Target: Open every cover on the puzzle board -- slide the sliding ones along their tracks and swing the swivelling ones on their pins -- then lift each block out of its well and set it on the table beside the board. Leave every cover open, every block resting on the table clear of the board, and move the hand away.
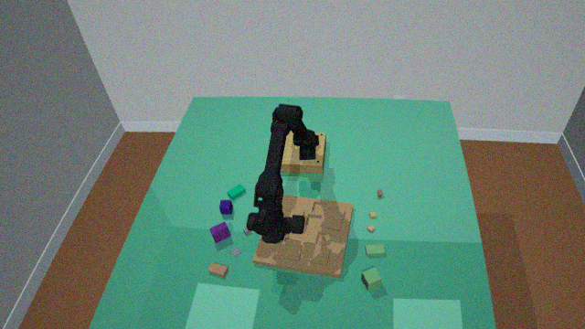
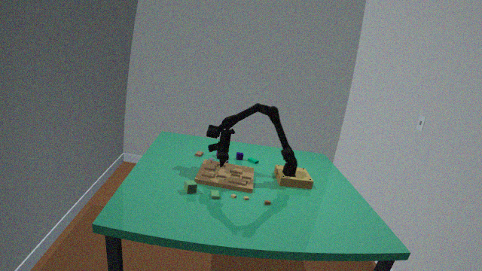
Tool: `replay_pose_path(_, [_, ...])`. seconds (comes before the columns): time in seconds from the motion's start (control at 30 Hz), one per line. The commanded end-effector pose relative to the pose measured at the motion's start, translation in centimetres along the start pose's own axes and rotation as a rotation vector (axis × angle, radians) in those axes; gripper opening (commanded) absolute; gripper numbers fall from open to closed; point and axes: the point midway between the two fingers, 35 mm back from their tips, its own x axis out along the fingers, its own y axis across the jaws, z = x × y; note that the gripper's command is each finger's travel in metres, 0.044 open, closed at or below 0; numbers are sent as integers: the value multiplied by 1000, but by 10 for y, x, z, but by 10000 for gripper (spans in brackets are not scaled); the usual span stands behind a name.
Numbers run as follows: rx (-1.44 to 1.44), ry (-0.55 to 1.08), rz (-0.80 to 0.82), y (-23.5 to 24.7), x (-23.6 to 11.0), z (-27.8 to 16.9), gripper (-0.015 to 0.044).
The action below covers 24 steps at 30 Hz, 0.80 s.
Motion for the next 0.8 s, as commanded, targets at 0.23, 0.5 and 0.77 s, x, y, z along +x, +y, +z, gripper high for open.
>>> replay_pose_path(0.23, [3, 1, 0, 0, 9, 0, 144])
replay_pose_path(0.5, [0, -1, 0, 0, 7, 0, 97])
replay_pose_path(0.77, [0, -1, 0, 0, 4, 1, 80])
